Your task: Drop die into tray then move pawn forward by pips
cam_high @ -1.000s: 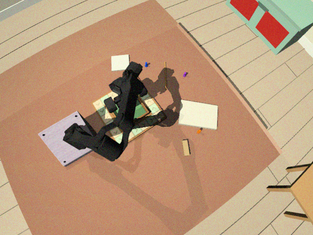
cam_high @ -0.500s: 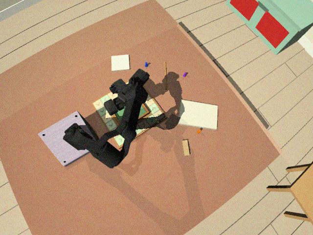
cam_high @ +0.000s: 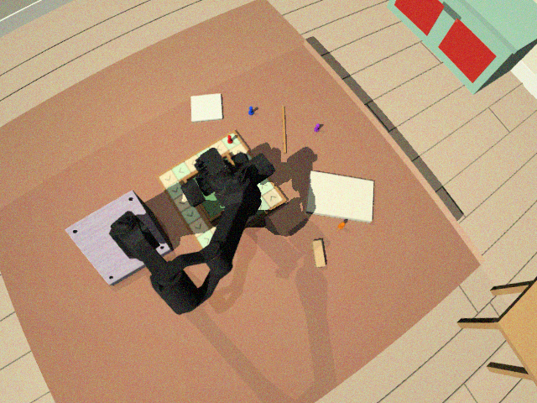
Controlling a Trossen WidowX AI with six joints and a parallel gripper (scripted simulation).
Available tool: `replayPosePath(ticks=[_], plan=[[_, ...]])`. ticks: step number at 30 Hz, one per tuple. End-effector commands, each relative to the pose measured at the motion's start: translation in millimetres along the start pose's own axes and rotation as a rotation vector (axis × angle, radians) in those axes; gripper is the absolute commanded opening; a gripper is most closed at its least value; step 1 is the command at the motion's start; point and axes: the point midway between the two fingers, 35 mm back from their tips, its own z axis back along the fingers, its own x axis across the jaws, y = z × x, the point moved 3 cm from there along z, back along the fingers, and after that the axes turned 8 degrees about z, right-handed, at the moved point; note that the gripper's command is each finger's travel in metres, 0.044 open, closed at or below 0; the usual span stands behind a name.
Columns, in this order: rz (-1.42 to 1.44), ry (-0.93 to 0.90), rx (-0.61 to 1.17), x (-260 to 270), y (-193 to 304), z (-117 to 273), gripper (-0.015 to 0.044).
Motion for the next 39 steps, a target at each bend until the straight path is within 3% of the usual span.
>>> replayPosePath(ticks=[1, 6, 11, 32, 39], plan=[[0.024, 0.068, -0.121, 2.2, 3.7, 0.5, 0.0000], [0.028, 0.081, -0.138, 1.8, 4.5, 3.0, 0.0000], [0.028, 0.082, -0.138, -6.6, 7.2, 43.3, 0.0000], [0.023, 0.080, -0.133, -4.5, 7.6, 40.7, 0.0000], [0.023, 0.080, -0.133, -4.5, 7.6, 40.7, 0.0184]])
